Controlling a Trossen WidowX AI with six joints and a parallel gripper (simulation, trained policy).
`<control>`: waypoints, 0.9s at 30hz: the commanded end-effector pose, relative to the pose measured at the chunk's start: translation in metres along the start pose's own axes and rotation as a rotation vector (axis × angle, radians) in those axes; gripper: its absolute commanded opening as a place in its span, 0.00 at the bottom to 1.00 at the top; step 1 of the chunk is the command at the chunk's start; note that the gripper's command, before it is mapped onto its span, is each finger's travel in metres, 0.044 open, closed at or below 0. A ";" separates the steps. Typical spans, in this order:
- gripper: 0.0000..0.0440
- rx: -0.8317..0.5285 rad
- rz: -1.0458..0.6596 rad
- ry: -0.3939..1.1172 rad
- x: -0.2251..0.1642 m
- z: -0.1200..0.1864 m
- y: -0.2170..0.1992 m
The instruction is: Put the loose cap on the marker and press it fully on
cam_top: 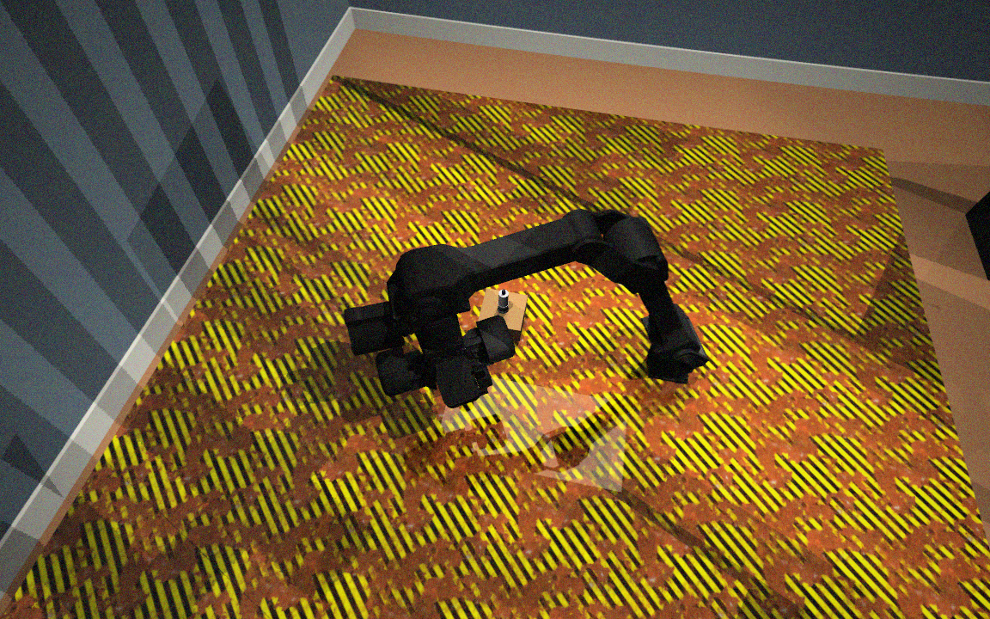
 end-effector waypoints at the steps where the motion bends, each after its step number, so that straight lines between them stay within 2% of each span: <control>1: 0.60 0.034 0.006 -0.009 -0.006 -0.014 -0.003; 27: 0.52 0.165 0.119 -0.036 -0.015 -0.075 0.008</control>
Point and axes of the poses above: the point midway between the two fingers, 35 mm back from their tips, its own z axis back along the fingers, its own y axis across the jaws, x = y × z, the point moved 3 cm from there along z, back along the fingers, and after that the axes turned 10 degrees about -z, right-handed, at the moved point
